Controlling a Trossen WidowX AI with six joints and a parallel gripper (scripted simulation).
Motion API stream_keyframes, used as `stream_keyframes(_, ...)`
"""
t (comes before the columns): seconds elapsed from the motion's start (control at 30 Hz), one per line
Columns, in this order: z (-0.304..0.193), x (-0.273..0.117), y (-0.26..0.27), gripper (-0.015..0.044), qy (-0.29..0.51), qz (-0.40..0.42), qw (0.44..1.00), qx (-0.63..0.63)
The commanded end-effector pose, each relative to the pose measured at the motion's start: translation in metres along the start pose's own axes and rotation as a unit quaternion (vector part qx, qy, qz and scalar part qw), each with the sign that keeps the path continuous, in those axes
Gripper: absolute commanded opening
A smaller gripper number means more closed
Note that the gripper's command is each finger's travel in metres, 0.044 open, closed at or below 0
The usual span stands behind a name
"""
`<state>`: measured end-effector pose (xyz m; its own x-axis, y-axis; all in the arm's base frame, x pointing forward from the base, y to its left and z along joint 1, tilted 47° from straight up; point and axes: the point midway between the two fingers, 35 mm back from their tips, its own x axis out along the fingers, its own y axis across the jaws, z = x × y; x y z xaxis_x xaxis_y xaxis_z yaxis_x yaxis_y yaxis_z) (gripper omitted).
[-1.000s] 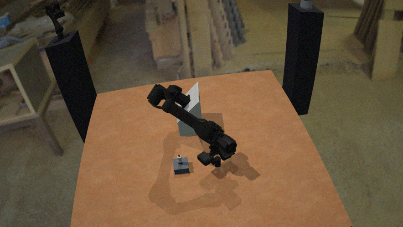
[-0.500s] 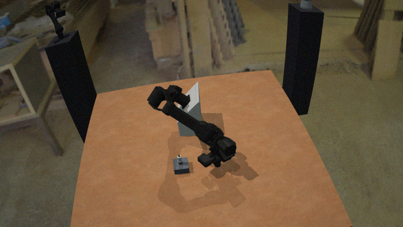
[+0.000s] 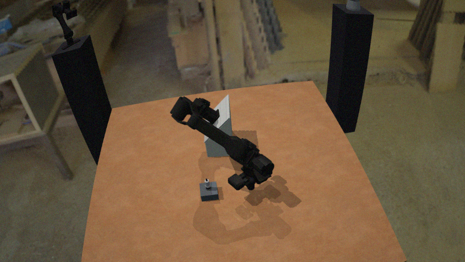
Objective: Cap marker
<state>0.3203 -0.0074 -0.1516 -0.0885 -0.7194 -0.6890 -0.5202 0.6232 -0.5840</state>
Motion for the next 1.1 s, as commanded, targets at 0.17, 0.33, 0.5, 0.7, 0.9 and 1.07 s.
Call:
stream_keyframes(0.17, 0.002, -0.038, -0.001, 0.0, -0.006, 0.0, 1.0, 0.004)
stream_keyframes(0.33, 0.001, -0.043, -0.001, 0.0, -0.006, 0.0, 1.0, 0.004)
stream_keyframes(0.5, -0.003, -0.048, -0.012, 0.0, -0.007, 0.001, 1.0, 0.004)
stream_keyframes(0.7, -0.012, -0.057, -0.031, 0.0, -0.007, 0.001, 1.0, 0.004)
stream_keyframes(0.9, -0.021, -0.065, -0.049, 0.0, -0.007, 0.001, 1.0, 0.003)
stream_keyframes(1.07, -0.03, -0.071, -0.064, 0.0, -0.007, 0.001, 1.0, 0.003)
